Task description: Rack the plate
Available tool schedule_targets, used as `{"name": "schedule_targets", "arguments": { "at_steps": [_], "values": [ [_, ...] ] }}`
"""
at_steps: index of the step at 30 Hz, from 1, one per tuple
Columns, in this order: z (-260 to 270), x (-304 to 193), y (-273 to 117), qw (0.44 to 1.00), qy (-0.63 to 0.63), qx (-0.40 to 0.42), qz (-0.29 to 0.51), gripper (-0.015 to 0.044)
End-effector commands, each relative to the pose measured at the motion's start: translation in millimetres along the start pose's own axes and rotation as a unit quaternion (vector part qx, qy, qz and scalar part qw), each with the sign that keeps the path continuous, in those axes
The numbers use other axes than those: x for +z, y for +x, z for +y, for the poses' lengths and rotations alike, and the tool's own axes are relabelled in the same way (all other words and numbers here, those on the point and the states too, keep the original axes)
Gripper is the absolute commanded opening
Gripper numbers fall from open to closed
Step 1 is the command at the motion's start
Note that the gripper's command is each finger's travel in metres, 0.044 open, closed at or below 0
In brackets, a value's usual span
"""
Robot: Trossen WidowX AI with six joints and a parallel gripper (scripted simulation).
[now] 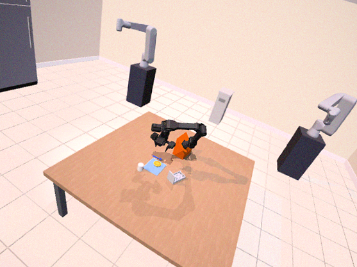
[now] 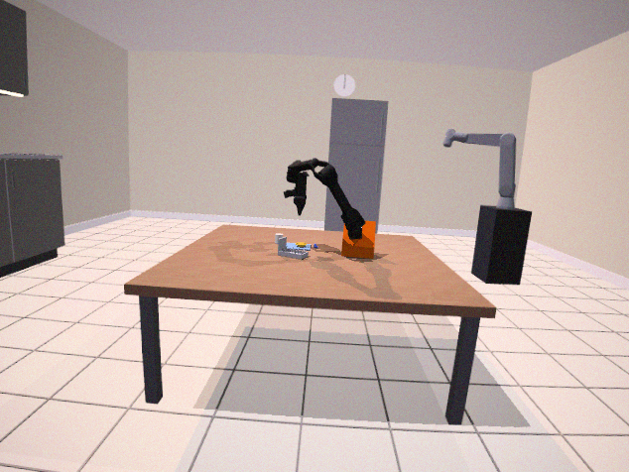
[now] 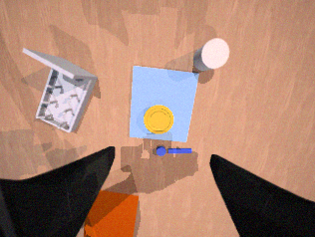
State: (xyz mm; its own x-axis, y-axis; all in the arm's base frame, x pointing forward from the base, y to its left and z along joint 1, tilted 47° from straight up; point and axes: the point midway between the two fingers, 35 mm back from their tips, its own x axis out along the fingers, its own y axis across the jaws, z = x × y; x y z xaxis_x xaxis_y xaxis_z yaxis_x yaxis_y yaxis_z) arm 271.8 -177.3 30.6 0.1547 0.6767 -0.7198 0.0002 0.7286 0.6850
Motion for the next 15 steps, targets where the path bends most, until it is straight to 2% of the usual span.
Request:
{"name": "schedule_targets", "arguments": {
  "at_steps": [1, 5, 12, 15],
  "values": [
    [-8, -11, -1, 1.000, -0.006, 0.017, 0.000, 0.0400],
    [-8, -10, 9, 1.000, -0.006, 0.017, 0.000, 0.0400],
    [5, -17, 105, 1.000, -0.006, 0.019, -0.001, 0.0400],
    [4, -18, 113, 1.000, -0.006, 0.019, -0.001, 0.0400]
  ]
}}
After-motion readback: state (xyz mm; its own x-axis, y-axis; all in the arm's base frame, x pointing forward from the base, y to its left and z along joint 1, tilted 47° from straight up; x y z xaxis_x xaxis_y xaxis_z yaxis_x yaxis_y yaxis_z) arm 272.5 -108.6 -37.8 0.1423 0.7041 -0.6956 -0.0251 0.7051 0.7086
